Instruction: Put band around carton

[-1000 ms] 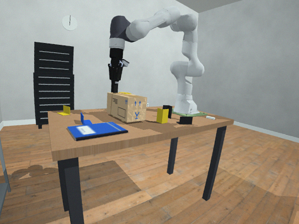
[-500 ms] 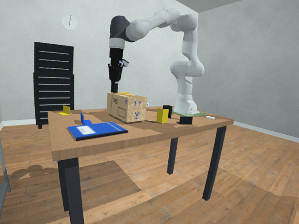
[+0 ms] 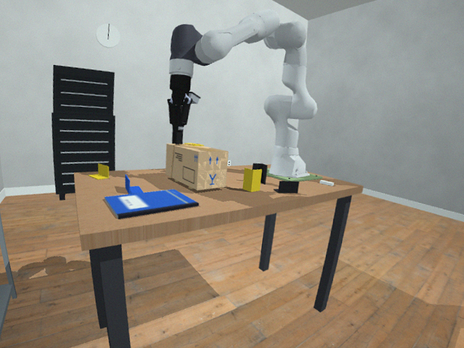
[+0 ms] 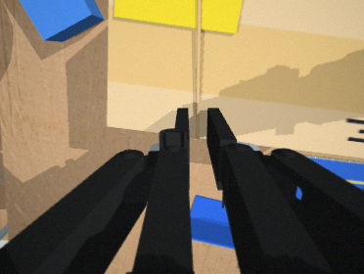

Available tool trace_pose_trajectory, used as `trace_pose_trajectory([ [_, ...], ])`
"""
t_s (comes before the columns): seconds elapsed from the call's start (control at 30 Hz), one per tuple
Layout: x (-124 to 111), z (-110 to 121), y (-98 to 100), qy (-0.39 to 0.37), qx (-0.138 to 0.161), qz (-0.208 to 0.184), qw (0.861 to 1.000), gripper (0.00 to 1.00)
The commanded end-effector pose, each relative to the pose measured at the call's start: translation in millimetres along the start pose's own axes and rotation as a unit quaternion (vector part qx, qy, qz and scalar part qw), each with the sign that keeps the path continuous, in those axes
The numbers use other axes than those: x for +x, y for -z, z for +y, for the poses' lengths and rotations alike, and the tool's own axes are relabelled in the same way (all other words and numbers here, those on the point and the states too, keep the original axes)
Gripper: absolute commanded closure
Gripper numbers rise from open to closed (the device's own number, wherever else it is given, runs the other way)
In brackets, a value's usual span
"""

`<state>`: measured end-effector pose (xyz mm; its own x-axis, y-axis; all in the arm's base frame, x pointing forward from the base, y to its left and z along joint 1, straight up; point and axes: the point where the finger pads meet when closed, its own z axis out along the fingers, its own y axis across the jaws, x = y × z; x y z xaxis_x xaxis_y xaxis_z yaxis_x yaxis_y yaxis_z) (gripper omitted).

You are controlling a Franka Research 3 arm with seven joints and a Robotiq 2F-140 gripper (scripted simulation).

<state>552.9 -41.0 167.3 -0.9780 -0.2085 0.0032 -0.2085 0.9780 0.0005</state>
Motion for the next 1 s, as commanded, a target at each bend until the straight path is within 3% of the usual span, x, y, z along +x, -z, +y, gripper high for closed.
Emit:
trace_pose_trajectory([
  [0.0, -1.0, -1.2, 0.3, 0.000, 0.000, -0.002, 1.000, 0.82],
  [0.97, -0.2, -0.4, -3.4, 0.000, 0.000, -0.002, 1.000, 0.82],
])
